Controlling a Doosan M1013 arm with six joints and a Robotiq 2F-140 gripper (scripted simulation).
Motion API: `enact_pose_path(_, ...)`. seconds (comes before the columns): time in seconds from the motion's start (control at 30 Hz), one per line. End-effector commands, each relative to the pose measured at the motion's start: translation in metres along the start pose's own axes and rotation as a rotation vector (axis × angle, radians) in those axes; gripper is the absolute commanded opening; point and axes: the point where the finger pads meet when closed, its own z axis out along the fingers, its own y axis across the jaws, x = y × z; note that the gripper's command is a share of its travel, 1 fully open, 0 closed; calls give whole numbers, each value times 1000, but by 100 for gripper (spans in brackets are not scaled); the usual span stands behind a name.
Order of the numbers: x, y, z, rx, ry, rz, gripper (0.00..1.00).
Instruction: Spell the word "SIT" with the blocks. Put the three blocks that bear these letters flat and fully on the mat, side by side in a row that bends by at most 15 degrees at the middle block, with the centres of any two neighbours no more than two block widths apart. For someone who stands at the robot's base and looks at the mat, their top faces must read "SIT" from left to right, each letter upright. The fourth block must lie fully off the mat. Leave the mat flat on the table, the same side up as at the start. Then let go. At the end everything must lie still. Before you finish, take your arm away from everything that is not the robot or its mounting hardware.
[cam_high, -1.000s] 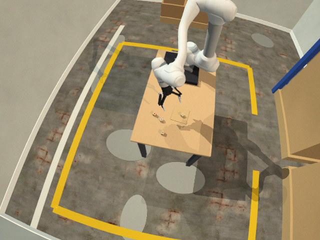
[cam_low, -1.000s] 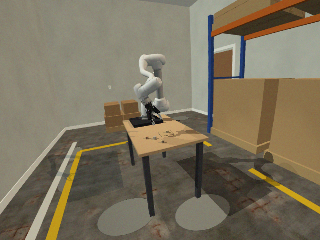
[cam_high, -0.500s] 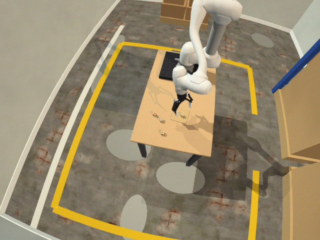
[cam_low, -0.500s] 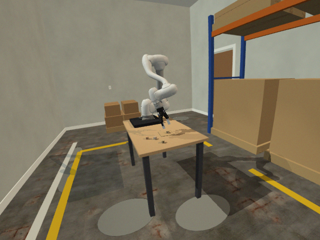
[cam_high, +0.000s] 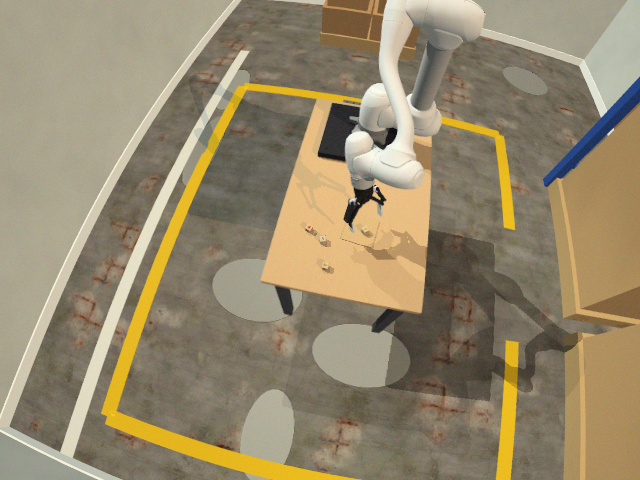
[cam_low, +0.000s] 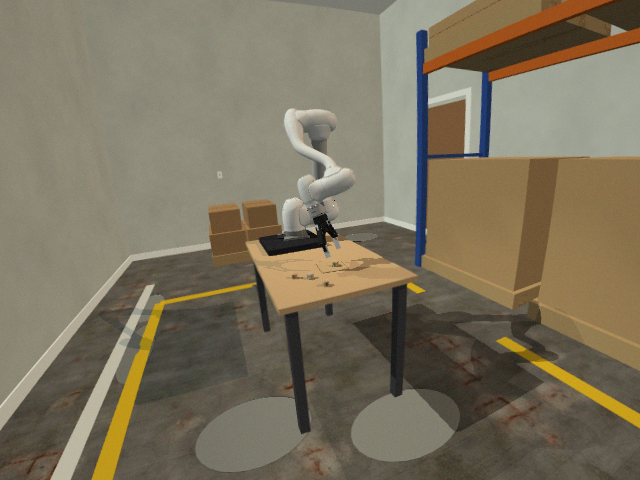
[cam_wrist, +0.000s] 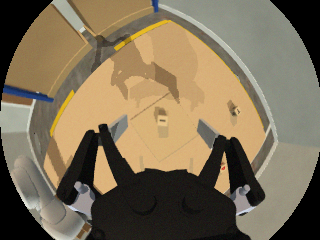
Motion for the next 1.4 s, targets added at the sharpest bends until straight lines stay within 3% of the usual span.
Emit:
enact_pose_path(0.0,0,0,0,0,0,0,100)
enact_pose_path(0.93,1,2,0,0,0,0,100)
enact_pose_path(0.97,5,13,1,0,1,0,100)
enact_pose_path(1.03,20,63,4,1,2,0,100)
enact_pose_path(1.2,34,132,9,1,2,0,100)
enact_pose_path(1.27,34,132,9,1,2,0,100)
enact_pose_path(1.3,38,169,12,1,2,0,100)
enact_pose_path(1.37,39,193,14,1,2,0,100)
